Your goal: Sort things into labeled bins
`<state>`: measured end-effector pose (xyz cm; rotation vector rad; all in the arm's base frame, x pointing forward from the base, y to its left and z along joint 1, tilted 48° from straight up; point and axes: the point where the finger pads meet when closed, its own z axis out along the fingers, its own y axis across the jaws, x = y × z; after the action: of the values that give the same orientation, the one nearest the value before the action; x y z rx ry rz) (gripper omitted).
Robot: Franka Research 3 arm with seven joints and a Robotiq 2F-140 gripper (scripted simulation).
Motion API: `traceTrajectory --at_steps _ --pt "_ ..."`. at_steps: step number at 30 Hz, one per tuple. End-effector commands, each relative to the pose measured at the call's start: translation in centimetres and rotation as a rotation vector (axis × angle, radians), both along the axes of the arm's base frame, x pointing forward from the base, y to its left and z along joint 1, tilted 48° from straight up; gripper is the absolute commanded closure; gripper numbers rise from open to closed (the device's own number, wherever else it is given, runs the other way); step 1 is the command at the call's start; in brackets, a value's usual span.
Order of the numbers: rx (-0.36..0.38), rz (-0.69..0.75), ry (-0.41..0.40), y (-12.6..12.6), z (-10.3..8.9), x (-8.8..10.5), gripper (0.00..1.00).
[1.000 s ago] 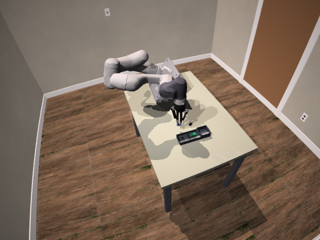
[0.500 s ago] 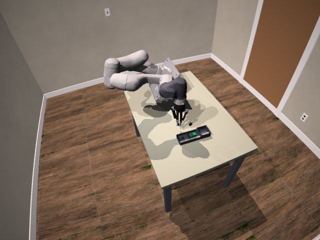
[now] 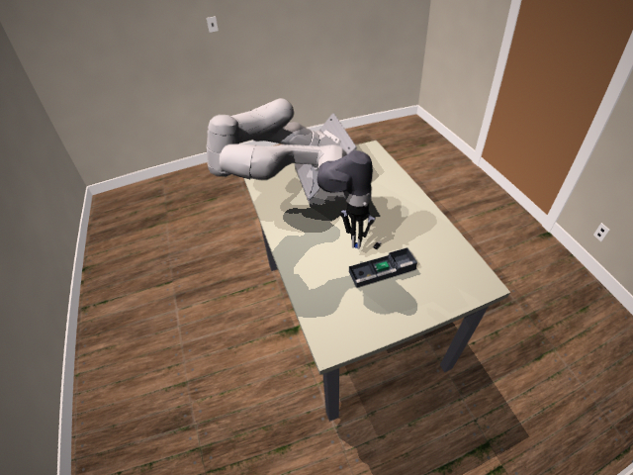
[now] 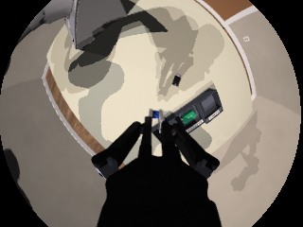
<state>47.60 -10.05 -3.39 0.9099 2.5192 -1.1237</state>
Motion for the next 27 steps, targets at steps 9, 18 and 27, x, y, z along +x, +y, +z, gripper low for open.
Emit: traceTrajectory --at_steps 9,18,27 --pt "-0.006 0.003 0.005 3.2 -3.7 2.8 0.93" --pt "-0.008 -0.031 -0.032 5.7 -6.5 4.8 0.93" --pt "-0.003 -0.182 -0.198 8.8 -10.1 7.4 0.93"
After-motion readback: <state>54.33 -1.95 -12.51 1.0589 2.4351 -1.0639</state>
